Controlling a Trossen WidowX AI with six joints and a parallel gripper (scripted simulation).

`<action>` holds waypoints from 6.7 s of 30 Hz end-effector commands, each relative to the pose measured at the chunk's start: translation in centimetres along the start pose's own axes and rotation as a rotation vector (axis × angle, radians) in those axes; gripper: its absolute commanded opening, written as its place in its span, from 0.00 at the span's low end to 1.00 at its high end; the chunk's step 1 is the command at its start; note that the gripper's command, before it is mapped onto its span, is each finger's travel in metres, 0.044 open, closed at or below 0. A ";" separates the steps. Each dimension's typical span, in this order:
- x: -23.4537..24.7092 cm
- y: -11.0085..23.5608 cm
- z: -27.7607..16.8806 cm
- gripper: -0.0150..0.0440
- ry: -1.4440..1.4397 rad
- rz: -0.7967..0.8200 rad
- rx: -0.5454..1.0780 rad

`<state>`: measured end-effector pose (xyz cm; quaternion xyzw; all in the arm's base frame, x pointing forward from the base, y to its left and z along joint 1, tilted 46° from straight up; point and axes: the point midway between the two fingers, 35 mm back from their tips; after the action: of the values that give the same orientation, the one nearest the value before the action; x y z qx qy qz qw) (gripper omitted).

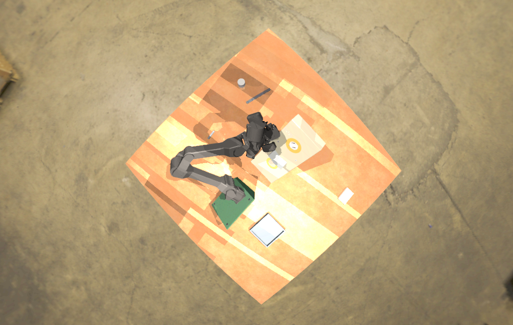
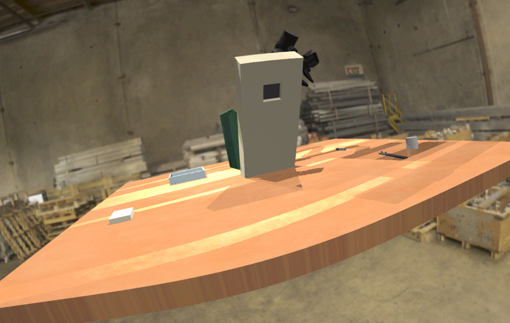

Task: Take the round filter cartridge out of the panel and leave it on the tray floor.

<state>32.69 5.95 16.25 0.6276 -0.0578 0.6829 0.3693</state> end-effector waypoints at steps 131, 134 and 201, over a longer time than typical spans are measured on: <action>-13.8 2.1 5.4 0.38 -0.210 -0.112 -0.269; -13.8 2.1 5.4 0.35 -0.210 -0.112 -0.269; -13.9 1.8 5.4 0.25 1.618 -0.317 -0.075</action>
<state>35.02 -4.39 5.76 -0.0550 0.2795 0.8643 0.4145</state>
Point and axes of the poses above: the point midway between the two fingers, 35 mm back from their tips, its own y axis back along the fingers, its own x axis across the jaws, z = x × y, and after that the axes turned 14 degrees about y, right-handed
